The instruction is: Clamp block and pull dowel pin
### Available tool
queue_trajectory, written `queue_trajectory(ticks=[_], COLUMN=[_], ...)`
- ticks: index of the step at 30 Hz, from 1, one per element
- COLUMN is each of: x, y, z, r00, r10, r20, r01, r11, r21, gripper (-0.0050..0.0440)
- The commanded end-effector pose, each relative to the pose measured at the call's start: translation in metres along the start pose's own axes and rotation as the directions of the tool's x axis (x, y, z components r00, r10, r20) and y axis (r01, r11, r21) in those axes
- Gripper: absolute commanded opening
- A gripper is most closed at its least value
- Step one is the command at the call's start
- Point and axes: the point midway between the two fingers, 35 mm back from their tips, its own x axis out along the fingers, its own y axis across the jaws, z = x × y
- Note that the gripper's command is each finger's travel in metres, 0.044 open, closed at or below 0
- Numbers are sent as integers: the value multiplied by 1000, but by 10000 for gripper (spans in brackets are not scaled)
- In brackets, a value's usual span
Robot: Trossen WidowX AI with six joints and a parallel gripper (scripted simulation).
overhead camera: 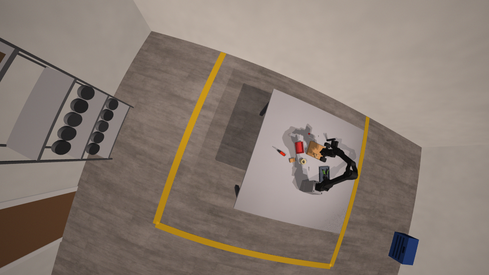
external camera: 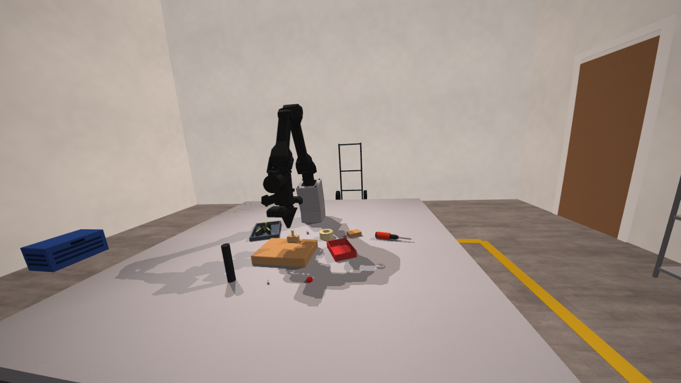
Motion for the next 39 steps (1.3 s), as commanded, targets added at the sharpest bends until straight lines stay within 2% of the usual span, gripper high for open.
queue_trajectory(ticks=[1,23,39], x=[2,4,26], y=[0,2,3], z=[0,0,0], r00=[1000,1000,1000], r10=[-4,-4,-4], r20=[-1,-2,-2], r01=[4,4,4], r11=[1000,1000,1000], r21=[-1,-1,-1], gripper=[0,0,0])
